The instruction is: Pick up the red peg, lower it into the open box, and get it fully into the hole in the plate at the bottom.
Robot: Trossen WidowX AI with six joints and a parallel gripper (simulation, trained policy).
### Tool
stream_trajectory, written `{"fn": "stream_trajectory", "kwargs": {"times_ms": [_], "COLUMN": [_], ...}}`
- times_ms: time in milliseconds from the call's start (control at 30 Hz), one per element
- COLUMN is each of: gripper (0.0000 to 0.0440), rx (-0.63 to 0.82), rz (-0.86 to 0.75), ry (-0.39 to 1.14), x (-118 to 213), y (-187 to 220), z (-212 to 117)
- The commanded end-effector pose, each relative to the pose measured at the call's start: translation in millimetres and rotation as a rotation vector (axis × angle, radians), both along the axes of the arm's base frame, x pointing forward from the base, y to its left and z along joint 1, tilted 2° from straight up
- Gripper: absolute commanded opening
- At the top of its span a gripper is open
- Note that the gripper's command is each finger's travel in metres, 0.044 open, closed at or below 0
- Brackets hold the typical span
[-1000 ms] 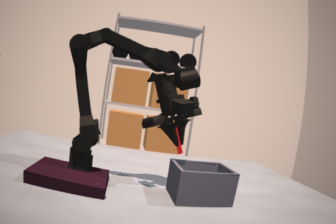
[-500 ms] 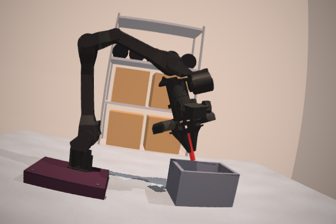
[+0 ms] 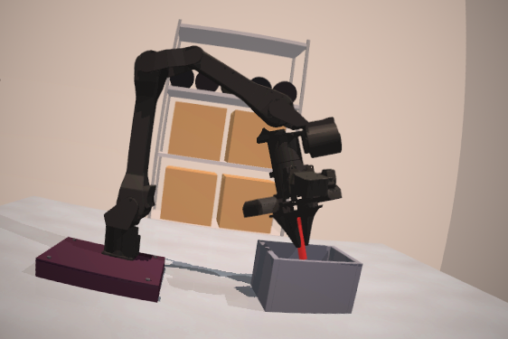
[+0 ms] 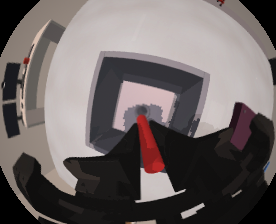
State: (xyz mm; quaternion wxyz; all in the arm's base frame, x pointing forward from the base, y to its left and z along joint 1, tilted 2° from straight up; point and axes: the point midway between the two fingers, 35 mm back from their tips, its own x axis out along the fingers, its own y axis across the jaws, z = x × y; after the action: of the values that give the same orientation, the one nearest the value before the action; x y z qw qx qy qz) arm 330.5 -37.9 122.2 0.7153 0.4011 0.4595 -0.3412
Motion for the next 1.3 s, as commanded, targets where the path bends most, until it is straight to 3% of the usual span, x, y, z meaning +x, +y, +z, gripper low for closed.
{"fn": "stream_trajectory", "kwargs": {"times_ms": [0,133,367,733,1267], "gripper": [0.0012,0.0020,0.0157,0.0167,0.0150], "rx": [0.008,0.008,-0.010,-0.026,-0.021], "rz": [0.004,0.012,0.047,0.080,0.107], "ry": [0.014,0.045,0.101,0.107,0.136], "x": [7,11,15,40,63], "y": [-4,-6,-13,-23,-44], "z": [-8,-21,-35,-27,-19]}}
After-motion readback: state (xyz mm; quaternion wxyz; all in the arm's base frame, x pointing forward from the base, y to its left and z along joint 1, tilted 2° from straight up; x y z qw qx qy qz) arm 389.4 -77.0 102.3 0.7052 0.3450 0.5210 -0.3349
